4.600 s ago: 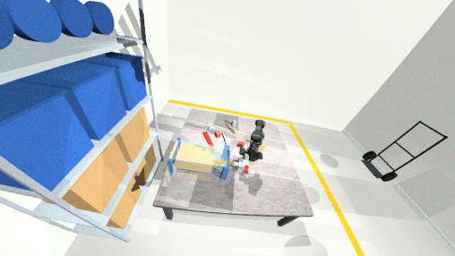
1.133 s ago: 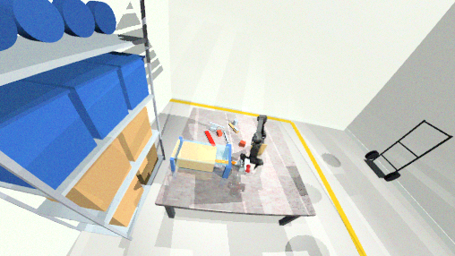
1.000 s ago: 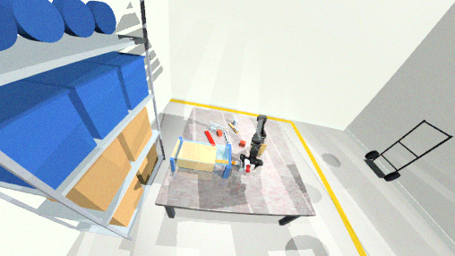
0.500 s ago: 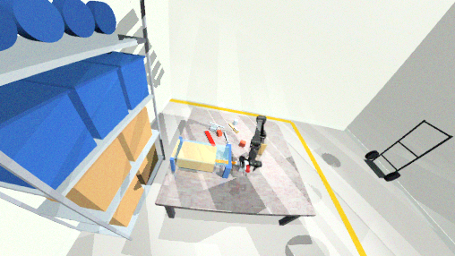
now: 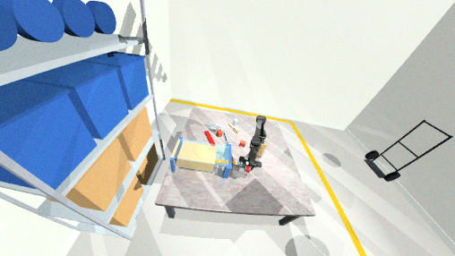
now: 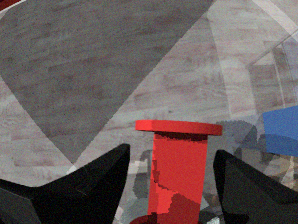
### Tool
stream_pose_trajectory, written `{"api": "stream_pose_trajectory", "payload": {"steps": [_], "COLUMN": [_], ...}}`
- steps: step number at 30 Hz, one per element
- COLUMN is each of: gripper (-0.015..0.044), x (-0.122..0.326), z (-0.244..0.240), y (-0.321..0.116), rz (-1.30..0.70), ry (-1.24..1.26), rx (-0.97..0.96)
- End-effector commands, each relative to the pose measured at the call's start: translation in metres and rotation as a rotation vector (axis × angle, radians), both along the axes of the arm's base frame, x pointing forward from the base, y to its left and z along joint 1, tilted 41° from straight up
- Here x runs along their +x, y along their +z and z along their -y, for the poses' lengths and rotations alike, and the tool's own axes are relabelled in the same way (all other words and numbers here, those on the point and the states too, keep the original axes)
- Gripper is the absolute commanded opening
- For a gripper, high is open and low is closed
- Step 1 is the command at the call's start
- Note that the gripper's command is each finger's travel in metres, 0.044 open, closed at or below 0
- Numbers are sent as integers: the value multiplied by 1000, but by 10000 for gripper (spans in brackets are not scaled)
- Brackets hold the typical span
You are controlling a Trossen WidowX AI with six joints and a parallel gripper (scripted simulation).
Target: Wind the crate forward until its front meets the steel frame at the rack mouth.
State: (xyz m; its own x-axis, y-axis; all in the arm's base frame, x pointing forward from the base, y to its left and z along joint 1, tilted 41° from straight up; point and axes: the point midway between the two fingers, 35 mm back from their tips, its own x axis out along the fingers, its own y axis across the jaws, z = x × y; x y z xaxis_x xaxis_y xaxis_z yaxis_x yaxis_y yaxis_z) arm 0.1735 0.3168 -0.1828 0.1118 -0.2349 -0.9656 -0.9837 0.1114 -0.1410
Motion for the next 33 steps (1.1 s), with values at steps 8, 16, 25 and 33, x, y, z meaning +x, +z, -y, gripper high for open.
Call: {"api": "stream_pose_trajectory", "payload": {"steps": [8,16,25,33], "gripper": [0,0,0,0], "x": [0,0,-2,-10], "z": [0,3,3,3], "y": [0,-3,-4,-4], "rz": [0,3,2,2], "ry": [0,7,7,7], "rx": [0,-2,-2,-1]}}
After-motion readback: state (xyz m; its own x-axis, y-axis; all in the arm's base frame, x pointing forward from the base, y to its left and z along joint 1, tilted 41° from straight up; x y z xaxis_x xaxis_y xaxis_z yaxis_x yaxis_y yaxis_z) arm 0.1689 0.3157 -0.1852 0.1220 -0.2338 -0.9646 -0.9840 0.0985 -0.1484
